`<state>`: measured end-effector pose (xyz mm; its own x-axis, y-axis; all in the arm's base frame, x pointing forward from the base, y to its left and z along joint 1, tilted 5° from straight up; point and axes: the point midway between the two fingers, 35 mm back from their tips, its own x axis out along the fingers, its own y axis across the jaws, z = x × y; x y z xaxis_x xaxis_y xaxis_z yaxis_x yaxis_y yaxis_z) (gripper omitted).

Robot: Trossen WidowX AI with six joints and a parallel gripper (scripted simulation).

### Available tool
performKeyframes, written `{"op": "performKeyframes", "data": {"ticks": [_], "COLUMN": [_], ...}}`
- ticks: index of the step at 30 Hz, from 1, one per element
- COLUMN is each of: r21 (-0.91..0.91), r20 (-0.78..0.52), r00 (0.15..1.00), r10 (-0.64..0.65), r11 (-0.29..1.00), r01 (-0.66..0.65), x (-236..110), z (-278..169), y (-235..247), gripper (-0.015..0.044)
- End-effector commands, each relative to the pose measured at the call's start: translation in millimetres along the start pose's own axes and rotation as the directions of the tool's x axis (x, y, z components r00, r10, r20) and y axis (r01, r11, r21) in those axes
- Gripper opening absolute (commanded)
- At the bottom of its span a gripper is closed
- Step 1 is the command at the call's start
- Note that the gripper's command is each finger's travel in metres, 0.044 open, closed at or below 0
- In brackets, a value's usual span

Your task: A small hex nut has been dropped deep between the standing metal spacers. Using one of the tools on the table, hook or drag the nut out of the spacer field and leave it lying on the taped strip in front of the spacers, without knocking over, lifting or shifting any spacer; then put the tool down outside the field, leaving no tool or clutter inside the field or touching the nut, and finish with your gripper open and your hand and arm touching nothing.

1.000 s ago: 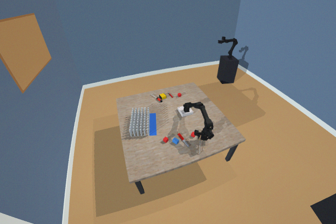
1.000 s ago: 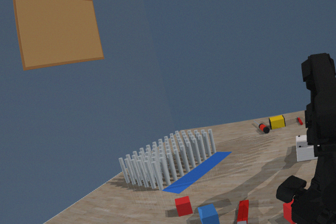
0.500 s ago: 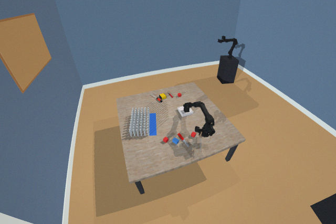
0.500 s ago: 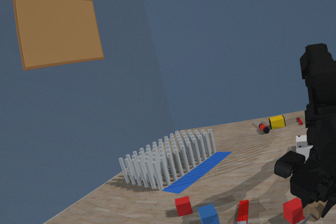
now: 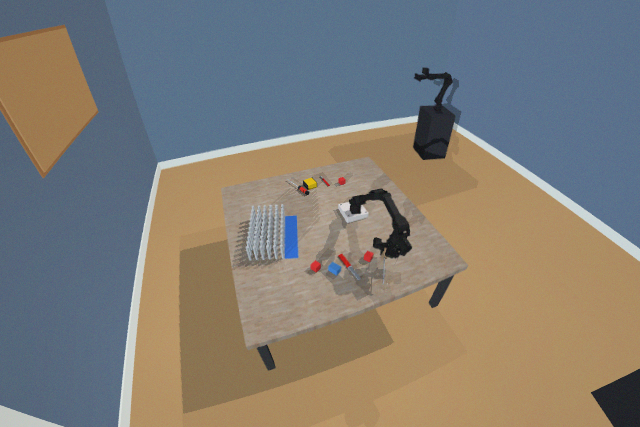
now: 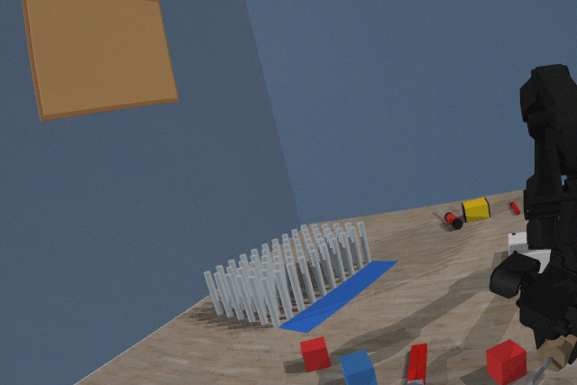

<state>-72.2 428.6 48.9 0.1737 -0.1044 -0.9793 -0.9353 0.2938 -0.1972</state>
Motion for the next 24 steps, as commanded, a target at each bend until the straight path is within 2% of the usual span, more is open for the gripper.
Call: {"op": "performKeyframes", "data": {"ticks": [1, 24], "r21": [0.003, 0.001], "r20": [0.002, 0.002], "r00": [1.0, 1.0], "r10": [0.004, 0.003], "r11": [1.0, 1.0], "r01": [-0.004, -0.003], "x": [0, 31], "z": [-11, -7], "y": [4, 11], "gripper": [0.0, 0.0]}}
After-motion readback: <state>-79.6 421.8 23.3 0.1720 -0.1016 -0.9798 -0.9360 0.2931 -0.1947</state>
